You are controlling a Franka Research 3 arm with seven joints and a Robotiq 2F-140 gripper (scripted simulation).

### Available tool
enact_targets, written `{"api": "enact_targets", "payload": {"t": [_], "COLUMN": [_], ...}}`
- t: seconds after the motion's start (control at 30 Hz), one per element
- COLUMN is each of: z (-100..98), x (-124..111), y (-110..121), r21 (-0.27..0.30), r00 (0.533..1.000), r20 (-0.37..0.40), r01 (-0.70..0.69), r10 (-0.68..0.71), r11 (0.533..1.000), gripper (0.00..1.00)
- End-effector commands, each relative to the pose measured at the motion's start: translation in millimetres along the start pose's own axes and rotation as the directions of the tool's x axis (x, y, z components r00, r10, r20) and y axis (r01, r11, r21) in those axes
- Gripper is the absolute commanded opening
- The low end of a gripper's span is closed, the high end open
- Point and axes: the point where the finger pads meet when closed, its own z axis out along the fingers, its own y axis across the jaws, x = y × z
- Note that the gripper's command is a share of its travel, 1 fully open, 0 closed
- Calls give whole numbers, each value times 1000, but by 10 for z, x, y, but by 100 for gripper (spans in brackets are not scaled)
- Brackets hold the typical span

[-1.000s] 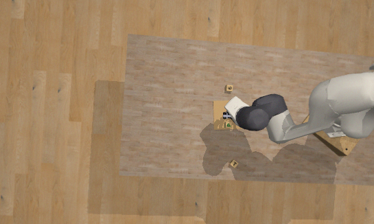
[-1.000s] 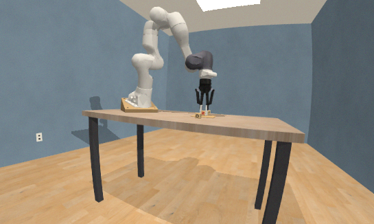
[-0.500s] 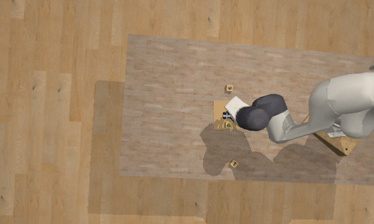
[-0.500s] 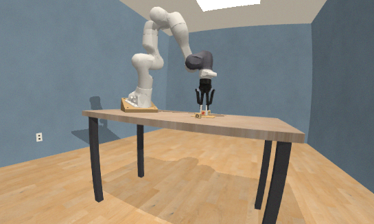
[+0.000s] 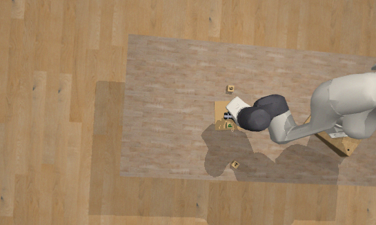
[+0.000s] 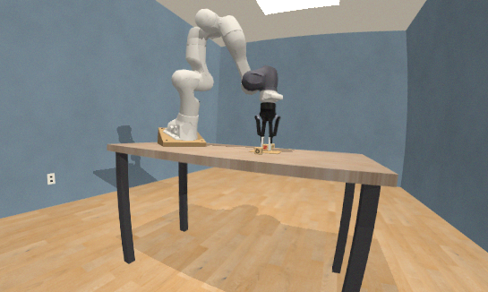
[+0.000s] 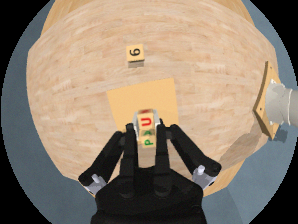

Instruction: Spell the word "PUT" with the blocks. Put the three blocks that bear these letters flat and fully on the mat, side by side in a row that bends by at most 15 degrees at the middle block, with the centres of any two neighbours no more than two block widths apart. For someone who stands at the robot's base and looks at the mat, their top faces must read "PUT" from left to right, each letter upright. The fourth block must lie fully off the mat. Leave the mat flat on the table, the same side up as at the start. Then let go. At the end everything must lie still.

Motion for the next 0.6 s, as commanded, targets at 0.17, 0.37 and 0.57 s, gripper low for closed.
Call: {"api": "enact_targets", "payload": {"t": [0.17,0.37,0.57], "z": [-4,-4,-4], "x": [-9,-23,-27], "y": [-27,-39,-43], "r21": [5,5,5], "r00": [1000,1000,1000], "r20": [0,0,1], "r01": [-1,-2,-2], "r10": [1,2,2], "r11": [1000,1000,1000], "gripper": [16,16,16]}}
